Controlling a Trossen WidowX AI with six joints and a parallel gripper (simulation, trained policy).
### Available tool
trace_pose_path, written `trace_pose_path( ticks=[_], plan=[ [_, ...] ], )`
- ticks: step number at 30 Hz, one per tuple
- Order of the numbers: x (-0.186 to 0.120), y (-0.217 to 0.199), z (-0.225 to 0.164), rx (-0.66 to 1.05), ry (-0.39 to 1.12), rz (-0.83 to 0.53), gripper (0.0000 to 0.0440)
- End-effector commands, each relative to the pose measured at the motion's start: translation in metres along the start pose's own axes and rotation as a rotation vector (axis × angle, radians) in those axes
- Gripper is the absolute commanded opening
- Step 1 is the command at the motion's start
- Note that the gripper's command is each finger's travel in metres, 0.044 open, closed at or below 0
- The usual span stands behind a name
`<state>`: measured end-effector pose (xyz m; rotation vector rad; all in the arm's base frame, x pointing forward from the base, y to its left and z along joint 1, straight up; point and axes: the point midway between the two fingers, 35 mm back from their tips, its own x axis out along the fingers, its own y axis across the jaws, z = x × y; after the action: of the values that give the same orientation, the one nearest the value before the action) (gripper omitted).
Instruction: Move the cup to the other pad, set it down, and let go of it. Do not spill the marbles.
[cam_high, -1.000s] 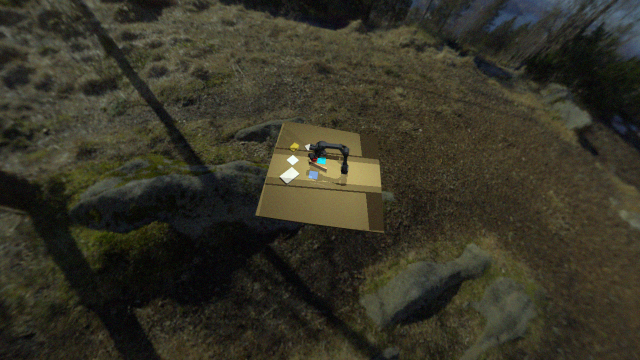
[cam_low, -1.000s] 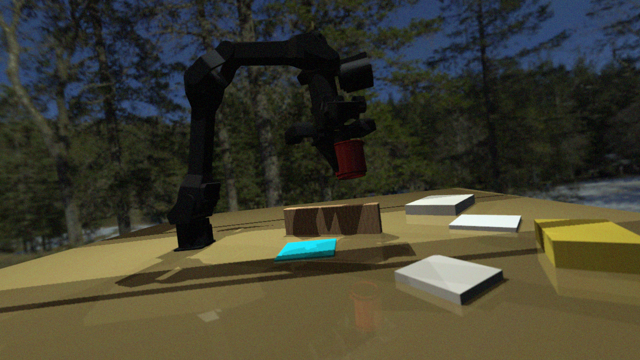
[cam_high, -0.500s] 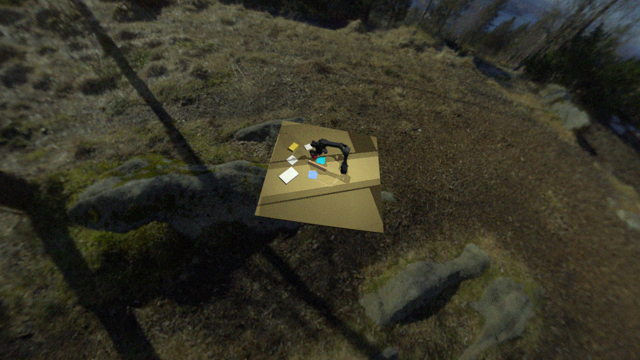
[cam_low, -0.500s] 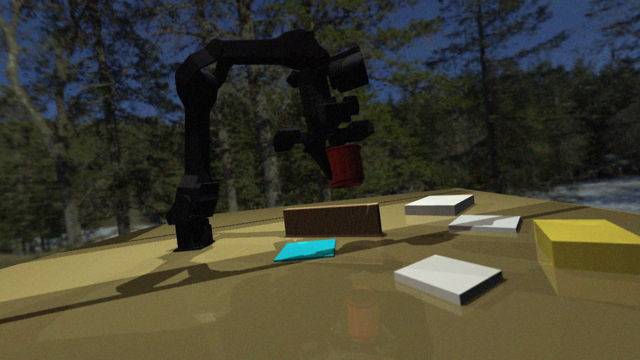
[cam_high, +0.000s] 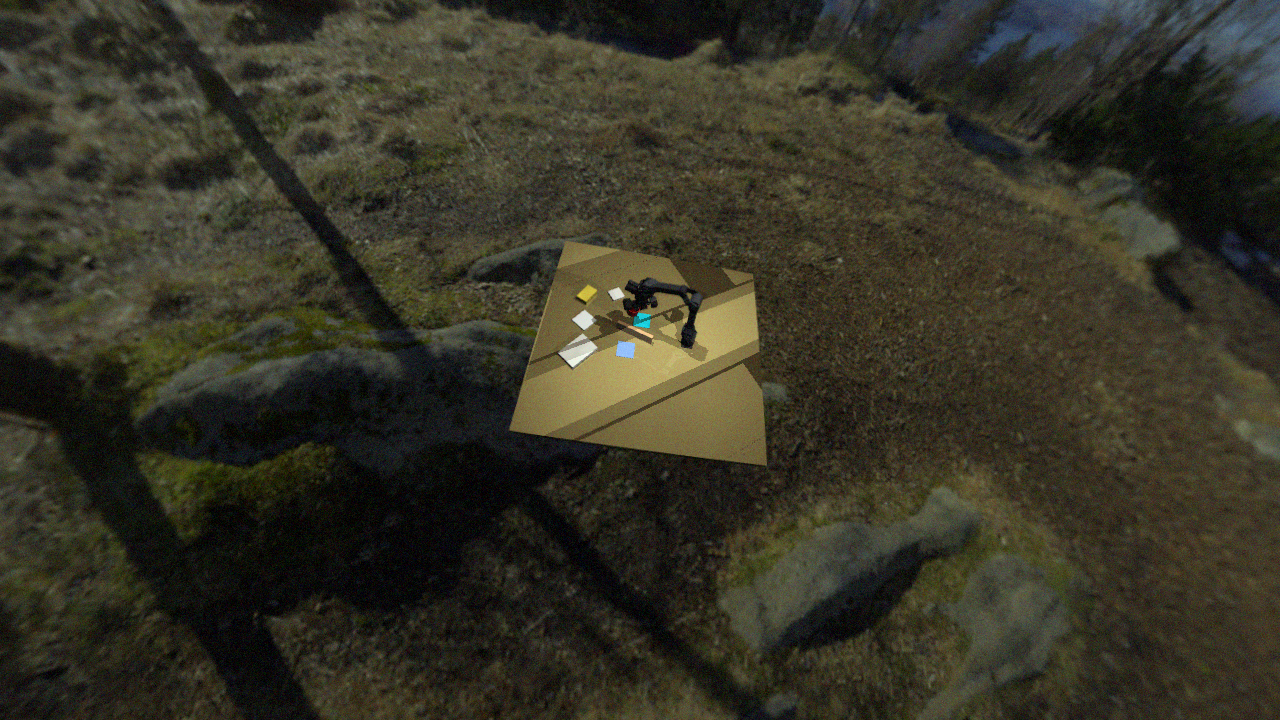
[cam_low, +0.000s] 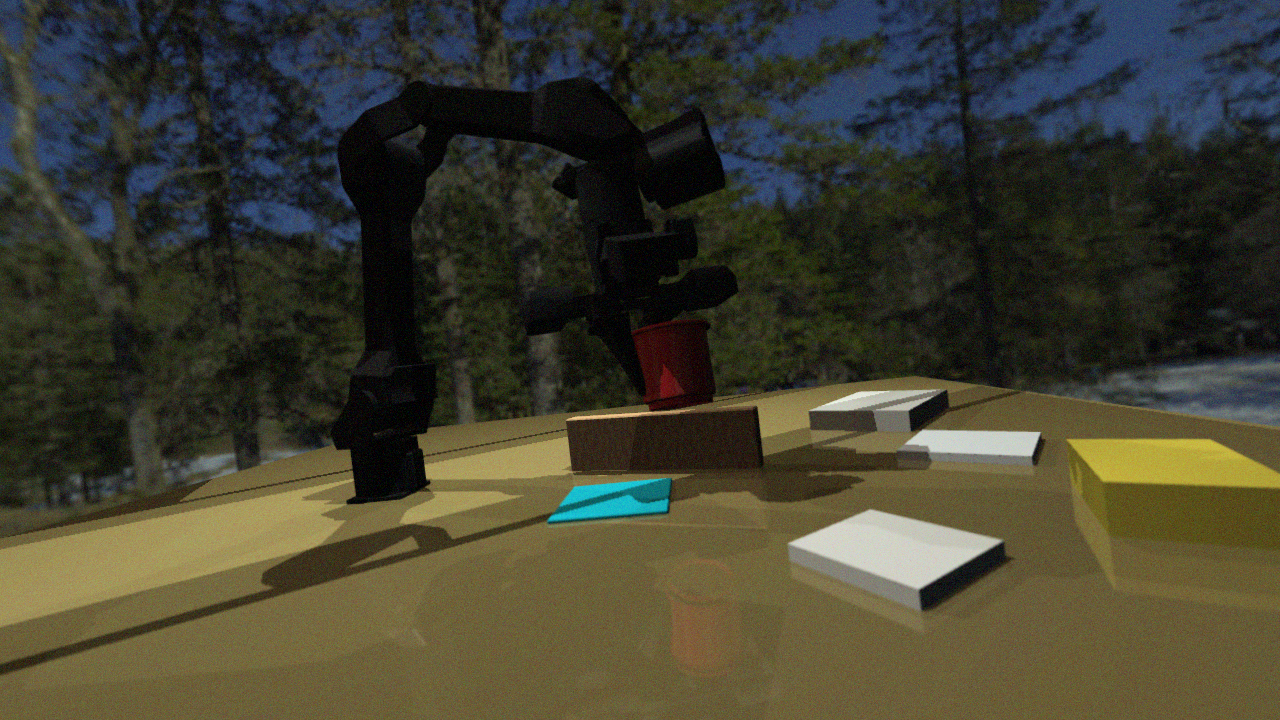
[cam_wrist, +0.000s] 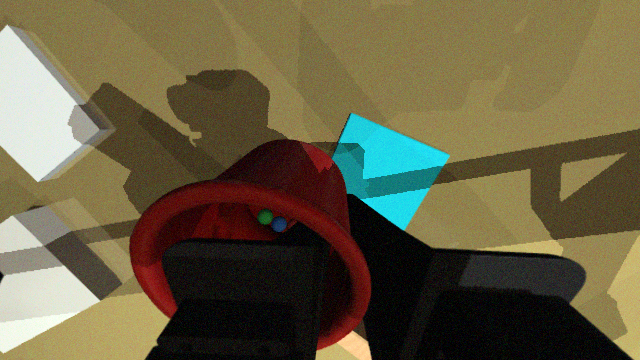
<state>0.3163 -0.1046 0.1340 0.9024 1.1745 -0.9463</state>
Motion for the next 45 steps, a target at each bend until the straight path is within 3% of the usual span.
trace_pose_path(
  ticks=[1,27,31,35,45],
  plan=[
    [0.006,-0.006,0.001,0.007,-0.006,0.0,0.0],
    [0.06,-0.053,-0.02,0.091,0.024,-0.051,0.002],
    [0.062,-0.056,-0.017,0.11,0.011,-0.037,0.006],
    [0.057,-0.054,-0.01,0.136,-0.011,0.002,0.0154],
    [0.042,-0.057,-0.011,0.153,-0.027,0.071,0.0182]
  ],
)
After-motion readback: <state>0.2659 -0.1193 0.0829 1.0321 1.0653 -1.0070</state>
